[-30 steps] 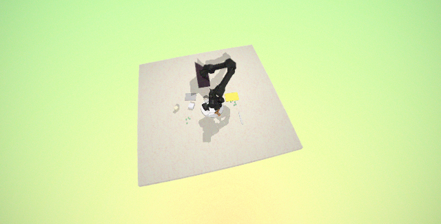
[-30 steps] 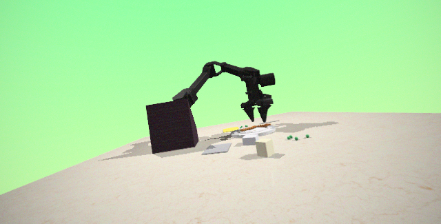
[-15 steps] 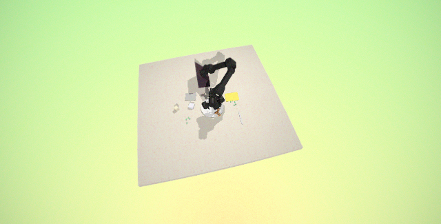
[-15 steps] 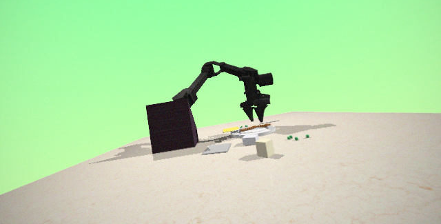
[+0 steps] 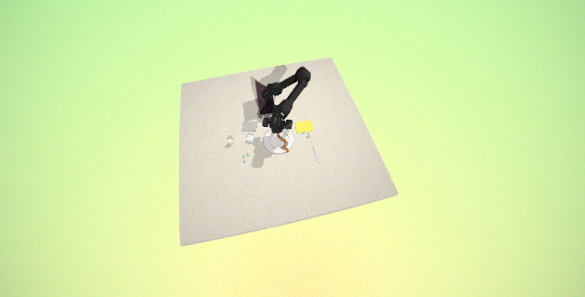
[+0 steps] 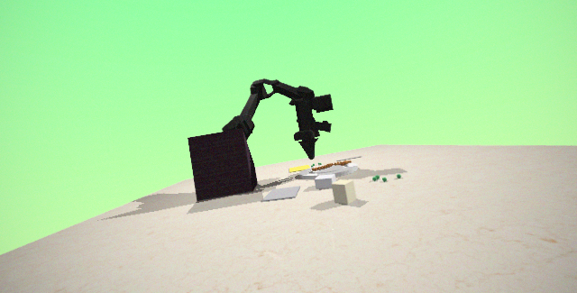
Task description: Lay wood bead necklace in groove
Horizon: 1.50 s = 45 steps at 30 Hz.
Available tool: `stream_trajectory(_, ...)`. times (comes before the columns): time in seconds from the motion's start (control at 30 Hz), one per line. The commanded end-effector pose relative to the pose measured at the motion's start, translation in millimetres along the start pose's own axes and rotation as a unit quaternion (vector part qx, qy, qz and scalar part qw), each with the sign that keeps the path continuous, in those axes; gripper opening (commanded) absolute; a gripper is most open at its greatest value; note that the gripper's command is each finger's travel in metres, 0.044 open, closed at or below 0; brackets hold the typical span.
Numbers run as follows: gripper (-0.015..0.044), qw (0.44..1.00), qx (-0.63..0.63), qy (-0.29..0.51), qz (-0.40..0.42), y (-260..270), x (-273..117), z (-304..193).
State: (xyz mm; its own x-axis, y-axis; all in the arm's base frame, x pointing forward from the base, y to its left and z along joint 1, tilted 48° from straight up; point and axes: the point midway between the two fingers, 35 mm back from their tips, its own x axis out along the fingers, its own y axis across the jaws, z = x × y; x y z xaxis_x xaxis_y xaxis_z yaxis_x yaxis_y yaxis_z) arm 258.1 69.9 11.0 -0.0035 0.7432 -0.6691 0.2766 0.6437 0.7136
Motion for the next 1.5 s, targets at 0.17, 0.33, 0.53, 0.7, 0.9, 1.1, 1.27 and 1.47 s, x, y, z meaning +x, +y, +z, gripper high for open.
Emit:
stream_trajectory(0.17,0.012,1.0,0.015,-0.001,-0.001,-1.5,13.2,-3.0)
stream_trajectory(0.33,0.012,1.0,0.01,-0.003,-0.001,-0.8,8.3,-1.1)
stream_trajectory(0.53,0.012,1.0,0.011,-0.003,-0.001,-1.1,16.9,-1.2)
stream_trajectory(0.7,0.012,1.0,0.013,-0.002,-0.001,-1.3,24.9,-1.7)
stream_trajectory(0.9,0.012,1.0,0.015,-0.002,-0.001,-1.4,34.4,-2.6)
stream_trajectory(1.1,0.012,1.0,0.015,-0.001,0.0,-1.4,39.7,-3.3)
stream_trajectory(1.27,0.0,1.0,0.012,-0.001,-0.002,-1.1,37.0,-2.6)
stream_trajectory(1.47,0.0,1.0,0.012,-0.001,-0.002,-1.1,37.0,-2.6)
